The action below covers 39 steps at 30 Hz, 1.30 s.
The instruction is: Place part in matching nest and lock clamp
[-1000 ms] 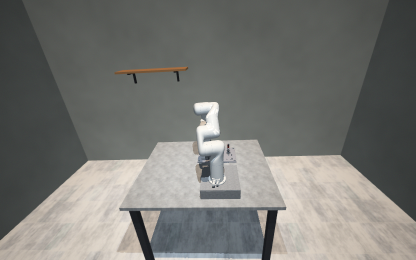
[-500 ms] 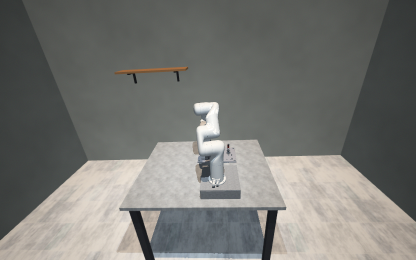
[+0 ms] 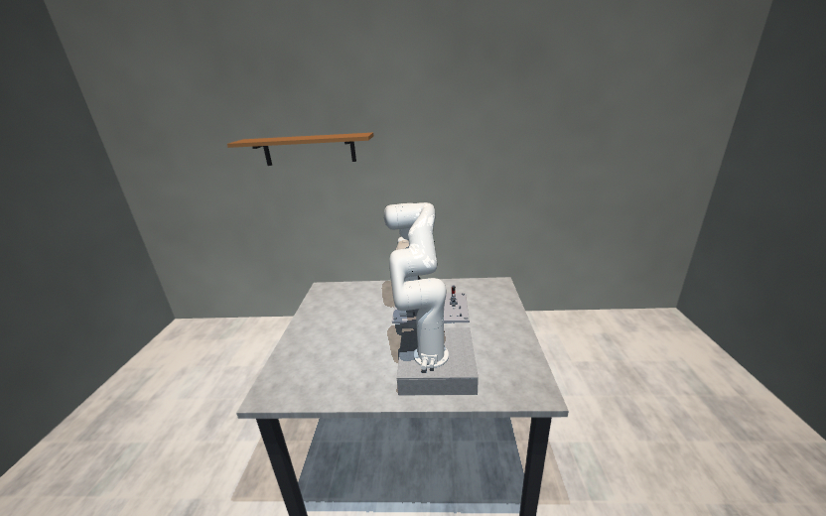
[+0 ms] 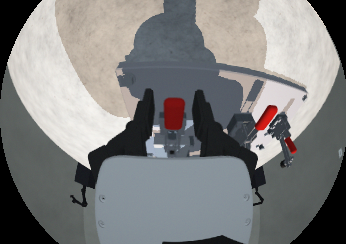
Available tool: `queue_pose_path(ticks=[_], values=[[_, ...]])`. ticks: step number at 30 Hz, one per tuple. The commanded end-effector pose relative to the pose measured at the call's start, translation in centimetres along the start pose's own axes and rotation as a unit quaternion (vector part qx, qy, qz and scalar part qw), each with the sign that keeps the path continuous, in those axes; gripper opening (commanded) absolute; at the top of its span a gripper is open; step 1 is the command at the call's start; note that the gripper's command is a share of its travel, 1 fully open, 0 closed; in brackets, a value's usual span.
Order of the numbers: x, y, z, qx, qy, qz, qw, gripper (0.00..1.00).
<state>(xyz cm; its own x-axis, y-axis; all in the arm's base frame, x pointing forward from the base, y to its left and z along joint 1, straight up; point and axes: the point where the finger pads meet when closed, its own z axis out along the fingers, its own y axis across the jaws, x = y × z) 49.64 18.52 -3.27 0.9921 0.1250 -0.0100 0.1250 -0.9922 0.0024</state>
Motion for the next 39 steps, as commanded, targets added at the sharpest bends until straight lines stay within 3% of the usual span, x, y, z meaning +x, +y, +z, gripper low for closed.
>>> queue_pose_path(ticks=[1,24,39], values=[[0.3,0.0,-0.3,0.001,0.004,0.0,1.0,0.47],[0.3,0.0,-0.4,0.001,0.004,0.0,1.0,0.47],[0.3,0.0,-4.6,0.001,0.004,0.0,1.0,0.47]])
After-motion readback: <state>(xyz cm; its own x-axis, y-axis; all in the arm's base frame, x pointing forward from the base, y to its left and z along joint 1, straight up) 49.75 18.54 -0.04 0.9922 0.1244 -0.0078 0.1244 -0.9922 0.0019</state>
